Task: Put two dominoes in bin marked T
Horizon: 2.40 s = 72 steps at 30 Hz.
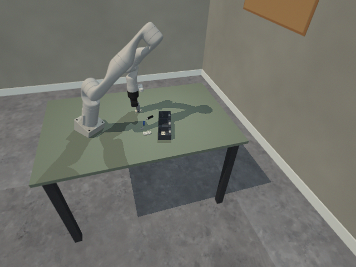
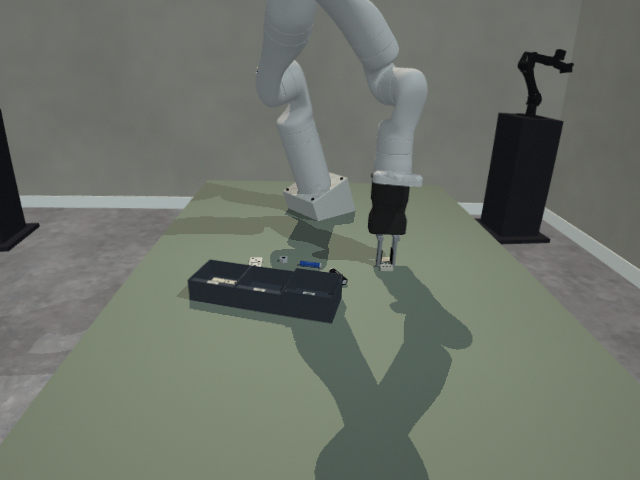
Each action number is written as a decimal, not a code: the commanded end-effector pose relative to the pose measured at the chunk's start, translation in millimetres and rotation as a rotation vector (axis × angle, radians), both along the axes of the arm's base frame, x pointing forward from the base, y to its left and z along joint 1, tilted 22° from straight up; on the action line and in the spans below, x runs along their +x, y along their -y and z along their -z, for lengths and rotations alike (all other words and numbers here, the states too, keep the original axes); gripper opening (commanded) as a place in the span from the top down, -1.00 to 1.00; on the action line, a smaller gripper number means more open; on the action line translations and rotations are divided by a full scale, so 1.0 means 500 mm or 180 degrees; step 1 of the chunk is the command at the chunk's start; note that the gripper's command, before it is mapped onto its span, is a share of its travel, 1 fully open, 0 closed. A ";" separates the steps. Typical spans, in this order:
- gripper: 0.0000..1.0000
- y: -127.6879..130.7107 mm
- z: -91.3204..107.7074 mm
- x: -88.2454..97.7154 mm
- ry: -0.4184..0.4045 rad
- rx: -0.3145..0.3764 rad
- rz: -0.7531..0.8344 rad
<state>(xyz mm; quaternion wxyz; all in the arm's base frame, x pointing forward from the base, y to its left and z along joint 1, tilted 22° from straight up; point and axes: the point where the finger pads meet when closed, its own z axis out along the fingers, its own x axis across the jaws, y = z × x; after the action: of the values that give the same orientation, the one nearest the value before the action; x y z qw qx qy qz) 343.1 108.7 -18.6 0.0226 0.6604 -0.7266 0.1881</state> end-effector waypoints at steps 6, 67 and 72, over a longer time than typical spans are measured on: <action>0.02 -0.013 -0.038 -0.008 0.0003 0.0003 -0.0002; 0.02 0.155 -0.200 0.022 0.0004 0.0002 -0.0001; 0.02 0.210 -0.221 0.036 0.0004 0.0001 -0.0001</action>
<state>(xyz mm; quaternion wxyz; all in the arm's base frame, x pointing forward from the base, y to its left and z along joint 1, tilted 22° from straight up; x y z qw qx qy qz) 354.3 21.8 81.7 0.0267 0.6743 -0.7146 0.1842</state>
